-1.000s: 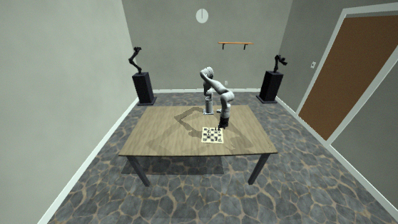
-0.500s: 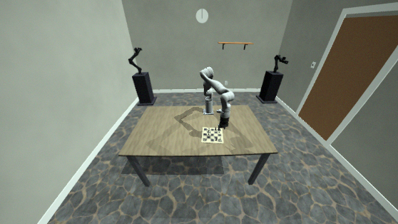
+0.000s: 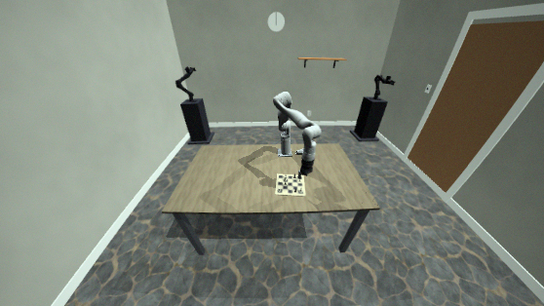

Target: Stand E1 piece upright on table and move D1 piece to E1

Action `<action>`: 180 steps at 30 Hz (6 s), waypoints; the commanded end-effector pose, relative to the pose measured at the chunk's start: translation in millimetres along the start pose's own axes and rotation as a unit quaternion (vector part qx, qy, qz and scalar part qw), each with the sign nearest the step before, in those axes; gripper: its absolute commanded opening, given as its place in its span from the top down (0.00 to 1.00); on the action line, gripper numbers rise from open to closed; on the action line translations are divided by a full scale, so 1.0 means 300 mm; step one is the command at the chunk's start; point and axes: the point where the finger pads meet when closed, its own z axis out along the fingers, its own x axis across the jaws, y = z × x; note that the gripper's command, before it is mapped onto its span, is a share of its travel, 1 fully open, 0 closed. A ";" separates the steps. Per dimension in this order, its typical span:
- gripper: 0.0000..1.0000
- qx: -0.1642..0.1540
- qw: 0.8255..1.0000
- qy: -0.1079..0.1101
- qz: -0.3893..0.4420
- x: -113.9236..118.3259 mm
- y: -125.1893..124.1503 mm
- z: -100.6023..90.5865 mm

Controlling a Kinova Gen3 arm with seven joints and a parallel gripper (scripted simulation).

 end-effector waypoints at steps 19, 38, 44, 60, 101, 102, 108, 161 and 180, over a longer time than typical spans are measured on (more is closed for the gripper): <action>0.00 0.002 0.934 0.001 -0.356 -0.016 -0.015 0.074; 0.00 -0.003 0.794 -0.001 -0.607 -0.002 0.007 0.111; 0.00 -0.003 0.775 -0.002 -0.631 0.002 0.010 0.114; 0.21 -0.004 0.762 -0.003 -0.647 0.004 0.014 0.115; 0.21 -0.004 0.762 -0.003 -0.647 0.004 0.013 0.124; 0.21 -0.004 0.762 -0.003 -0.647 0.004 0.013 0.126; 0.21 -0.004 0.762 -0.002 -0.647 0.003 0.013 0.144; 0.21 -0.004 0.762 -0.003 -0.647 0.000 0.013 0.288; 0.21 -0.004 0.762 -0.003 -0.647 0.000 0.013 0.288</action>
